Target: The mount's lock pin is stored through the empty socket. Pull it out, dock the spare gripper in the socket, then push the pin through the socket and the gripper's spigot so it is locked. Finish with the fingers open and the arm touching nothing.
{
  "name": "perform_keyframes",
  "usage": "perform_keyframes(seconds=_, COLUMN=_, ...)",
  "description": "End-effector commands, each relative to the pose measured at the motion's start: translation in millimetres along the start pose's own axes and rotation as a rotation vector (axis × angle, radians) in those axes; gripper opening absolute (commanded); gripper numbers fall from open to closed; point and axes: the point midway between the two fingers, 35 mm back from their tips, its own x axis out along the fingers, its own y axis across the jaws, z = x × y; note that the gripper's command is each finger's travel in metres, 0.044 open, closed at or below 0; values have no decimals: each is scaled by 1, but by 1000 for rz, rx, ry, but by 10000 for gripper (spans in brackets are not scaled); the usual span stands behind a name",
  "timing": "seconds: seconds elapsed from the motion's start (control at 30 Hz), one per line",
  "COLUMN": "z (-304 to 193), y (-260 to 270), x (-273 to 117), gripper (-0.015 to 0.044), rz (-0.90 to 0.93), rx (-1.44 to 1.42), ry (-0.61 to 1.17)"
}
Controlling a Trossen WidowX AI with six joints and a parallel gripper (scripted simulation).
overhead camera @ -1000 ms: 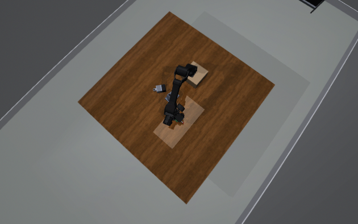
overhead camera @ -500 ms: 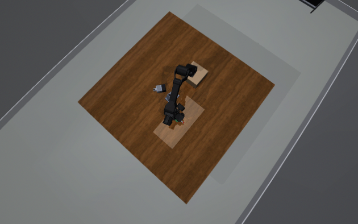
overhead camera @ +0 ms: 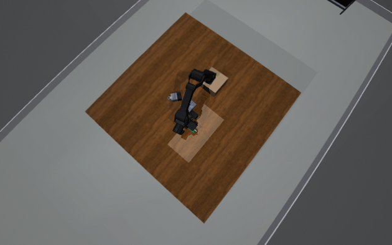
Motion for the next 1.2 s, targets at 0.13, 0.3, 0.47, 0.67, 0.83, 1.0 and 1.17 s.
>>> perform_keyframes(seconds=0.13, z=-21, y=-4, x=-14, gripper=0, rz=-12, rx=-12, ry=3)
perform_keyframes(seconds=0.3, z=-22, y=-4, x=-14, gripper=0, rz=-11, rx=-13, ry=3)
perform_keyframes(seconds=0.47, z=-23, y=-4, x=-7, gripper=0, rz=-7, rx=-14, ry=2)
perform_keyframes(seconds=0.67, z=-25, y=-5, x=1, gripper=0, rz=-5, rx=-14, ry=1)
perform_keyframes(seconds=0.83, z=-25, y=-5, x=8, gripper=0, rz=-16, rx=-14, ry=-2)
perform_keyframes(seconds=1.0, z=-26, y=-6, x=14, gripper=0, rz=-22, rx=-14, ry=-4)
perform_keyframes(seconds=1.17, z=-27, y=-6, x=21, gripper=0, rz=-28, rx=-14, ry=-5)
